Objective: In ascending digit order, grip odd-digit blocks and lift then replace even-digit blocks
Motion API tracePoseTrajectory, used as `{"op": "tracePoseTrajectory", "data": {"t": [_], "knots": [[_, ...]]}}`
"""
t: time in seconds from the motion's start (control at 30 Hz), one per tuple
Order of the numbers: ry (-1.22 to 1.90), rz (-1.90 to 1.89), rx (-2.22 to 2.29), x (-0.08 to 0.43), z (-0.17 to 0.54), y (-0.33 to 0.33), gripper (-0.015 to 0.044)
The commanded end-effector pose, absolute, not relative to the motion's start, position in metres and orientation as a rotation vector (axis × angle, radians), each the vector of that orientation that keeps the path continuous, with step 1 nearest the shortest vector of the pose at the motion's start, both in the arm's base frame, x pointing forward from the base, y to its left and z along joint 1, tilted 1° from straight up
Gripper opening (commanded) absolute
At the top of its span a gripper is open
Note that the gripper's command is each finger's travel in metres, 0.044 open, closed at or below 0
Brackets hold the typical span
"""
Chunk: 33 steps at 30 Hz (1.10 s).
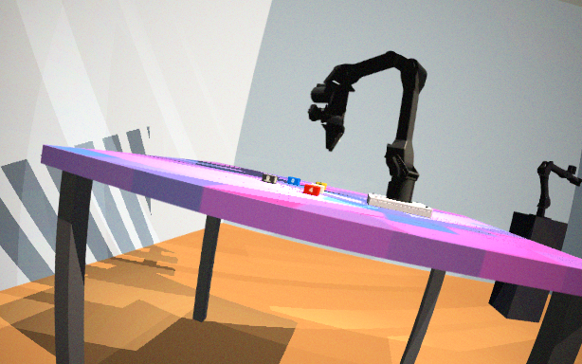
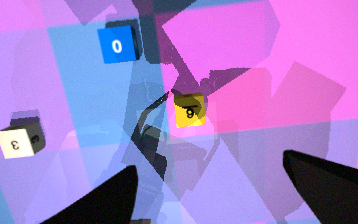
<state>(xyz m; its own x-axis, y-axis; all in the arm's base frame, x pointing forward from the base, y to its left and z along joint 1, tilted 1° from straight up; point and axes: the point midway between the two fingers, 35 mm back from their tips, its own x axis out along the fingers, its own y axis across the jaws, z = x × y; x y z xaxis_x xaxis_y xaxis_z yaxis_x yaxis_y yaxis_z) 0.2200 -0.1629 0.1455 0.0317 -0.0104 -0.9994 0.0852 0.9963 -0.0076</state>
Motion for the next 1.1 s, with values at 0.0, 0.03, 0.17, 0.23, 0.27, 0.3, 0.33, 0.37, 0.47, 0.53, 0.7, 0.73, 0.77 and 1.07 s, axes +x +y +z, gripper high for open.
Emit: {"op": "tracePoseTrajectory", "data": {"t": [0.0,0.03,0.17,0.23,0.27,0.3,0.33,0.37,0.47,0.53,0.7,0.73,0.77,1.07], "knots": [[1.537,-0.067,0.06,0.22,0.146,-0.162,0.04],[1.537,-0.067,0.06,0.22,0.146,-0.162,0.04],[1.537,-0.067,0.06,0.22,0.146,-0.162,0.04],[1.536,-0.067,0.06,0.223,0.146,-0.154,0.04],[1.536,-0.066,0.061,0.227,0.146,-0.143,0.04],[1.536,-0.065,0.062,0.231,0.146,-0.131,0.04],[1.536,-0.065,0.062,0.235,0.147,-0.118,0.04],[1.536,-0.064,0.063,0.237,0.147,-0.105,0.04],[1.536,-0.061,0.066,0.241,0.147,-0.067,0.04],[1.536,-0.06,0.067,0.241,0.147,-0.042,0.04],[1.536,-0.055,0.072,0.229,0.146,0.016,0.04],[1.536,-0.055,0.072,0.224,0.146,0.027,0.04],[1.537,-0.054,0.073,0.221,0.146,0.036,0.04],[1.537,-0.053,0.074,0.218,0.146,0.042,0.04]]}}
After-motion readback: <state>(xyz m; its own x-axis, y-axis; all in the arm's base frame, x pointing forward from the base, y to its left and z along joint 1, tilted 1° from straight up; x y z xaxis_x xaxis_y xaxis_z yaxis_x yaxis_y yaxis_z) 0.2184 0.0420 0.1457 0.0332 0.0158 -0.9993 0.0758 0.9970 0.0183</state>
